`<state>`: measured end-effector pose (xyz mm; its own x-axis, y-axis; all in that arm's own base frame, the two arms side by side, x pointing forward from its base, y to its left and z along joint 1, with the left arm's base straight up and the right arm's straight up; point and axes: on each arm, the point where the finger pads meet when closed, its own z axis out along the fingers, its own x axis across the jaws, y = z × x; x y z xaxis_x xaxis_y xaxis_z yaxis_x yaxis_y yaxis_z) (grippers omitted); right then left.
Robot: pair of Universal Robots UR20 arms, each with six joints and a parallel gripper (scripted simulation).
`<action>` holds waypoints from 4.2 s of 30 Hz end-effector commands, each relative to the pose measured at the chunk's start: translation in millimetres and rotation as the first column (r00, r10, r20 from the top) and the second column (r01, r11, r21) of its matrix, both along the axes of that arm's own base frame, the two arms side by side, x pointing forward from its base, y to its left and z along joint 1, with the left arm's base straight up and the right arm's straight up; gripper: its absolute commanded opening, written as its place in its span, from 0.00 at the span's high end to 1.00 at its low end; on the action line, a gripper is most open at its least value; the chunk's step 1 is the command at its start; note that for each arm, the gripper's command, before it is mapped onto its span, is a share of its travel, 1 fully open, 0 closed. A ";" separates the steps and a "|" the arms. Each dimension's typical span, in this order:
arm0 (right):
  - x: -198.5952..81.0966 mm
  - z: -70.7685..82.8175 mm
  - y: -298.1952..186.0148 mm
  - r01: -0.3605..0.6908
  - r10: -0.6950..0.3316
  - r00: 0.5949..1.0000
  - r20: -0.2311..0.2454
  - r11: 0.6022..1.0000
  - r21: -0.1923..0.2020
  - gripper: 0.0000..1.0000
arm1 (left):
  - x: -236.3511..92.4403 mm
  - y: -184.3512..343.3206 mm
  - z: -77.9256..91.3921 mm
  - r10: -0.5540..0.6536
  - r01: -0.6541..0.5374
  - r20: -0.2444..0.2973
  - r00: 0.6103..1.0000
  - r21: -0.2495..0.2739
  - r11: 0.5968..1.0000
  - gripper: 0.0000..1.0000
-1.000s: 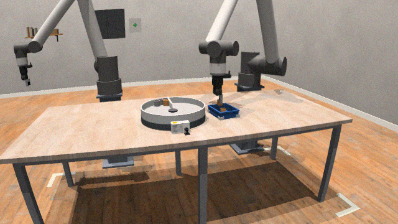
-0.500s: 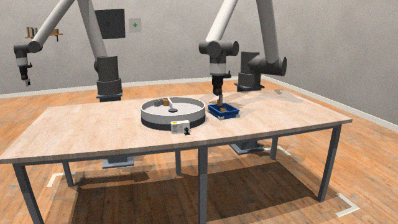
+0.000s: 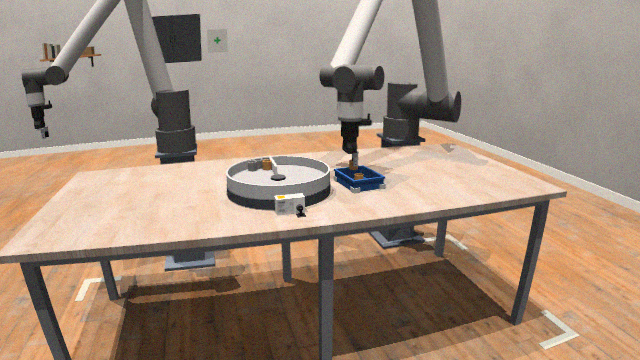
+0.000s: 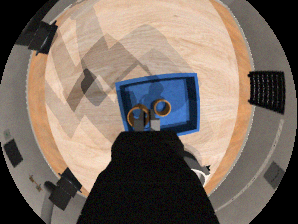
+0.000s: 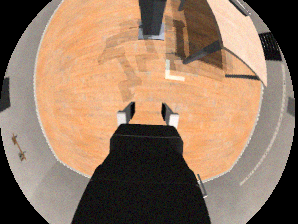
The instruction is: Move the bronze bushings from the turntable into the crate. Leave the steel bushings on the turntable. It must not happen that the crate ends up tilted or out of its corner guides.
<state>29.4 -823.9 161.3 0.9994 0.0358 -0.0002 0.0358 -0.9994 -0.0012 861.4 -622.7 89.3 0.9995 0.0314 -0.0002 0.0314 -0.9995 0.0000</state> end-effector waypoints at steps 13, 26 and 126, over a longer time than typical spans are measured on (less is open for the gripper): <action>0.1 0.6 -0.5 0.000 0.000 1.000 0.000 1.000 -0.001 0.00 | 0.4 -0.3 -13.7 0.000 0.000 0.001 1.000 -0.001 1.000 1.00; 0.1 0.6 -0.5 0.000 0.000 1.000 0.000 1.000 -0.001 0.00 | 0.4 -0.3 -32.6 0.000 0.000 0.001 1.000 -0.001 1.000 1.00; 0.1 0.6 -0.5 0.000 0.000 1.000 0.000 1.000 -0.001 0.00 | 0.4 -0.4 -46.8 0.000 0.000 0.001 1.000 -0.001 1.000 1.00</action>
